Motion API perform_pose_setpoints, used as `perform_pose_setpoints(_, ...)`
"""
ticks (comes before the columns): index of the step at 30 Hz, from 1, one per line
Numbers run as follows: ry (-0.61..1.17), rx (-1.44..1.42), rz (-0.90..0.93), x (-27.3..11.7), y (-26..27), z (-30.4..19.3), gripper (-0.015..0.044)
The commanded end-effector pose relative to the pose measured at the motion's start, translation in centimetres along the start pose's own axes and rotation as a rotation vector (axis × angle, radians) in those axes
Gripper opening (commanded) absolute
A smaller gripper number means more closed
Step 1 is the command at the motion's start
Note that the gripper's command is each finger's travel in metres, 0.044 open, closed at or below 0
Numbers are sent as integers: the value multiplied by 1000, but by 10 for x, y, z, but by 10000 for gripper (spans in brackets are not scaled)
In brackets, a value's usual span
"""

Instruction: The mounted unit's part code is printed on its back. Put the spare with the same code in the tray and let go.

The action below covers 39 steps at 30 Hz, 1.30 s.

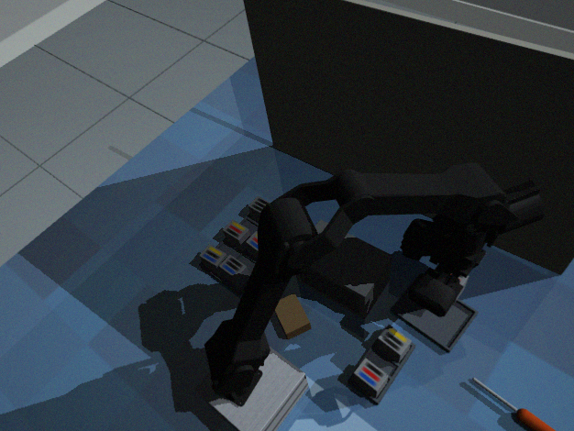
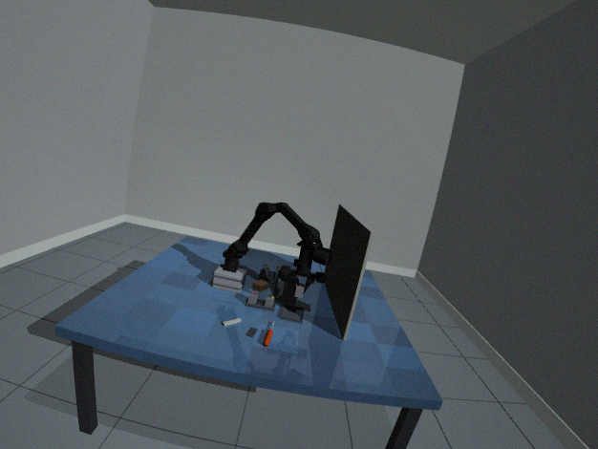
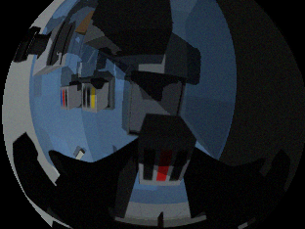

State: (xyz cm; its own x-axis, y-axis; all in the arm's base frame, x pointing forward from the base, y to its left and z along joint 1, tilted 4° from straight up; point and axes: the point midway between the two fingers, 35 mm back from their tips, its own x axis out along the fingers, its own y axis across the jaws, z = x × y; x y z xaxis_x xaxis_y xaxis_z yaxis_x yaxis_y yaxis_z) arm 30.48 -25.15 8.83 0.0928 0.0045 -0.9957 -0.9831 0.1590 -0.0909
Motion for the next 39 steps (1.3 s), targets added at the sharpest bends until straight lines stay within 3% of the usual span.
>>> perform_pose_setpoints(1,-10,5,7,7,2,2,0)
perform_pose_setpoints(39,-10,5,7,42,3,3,0)
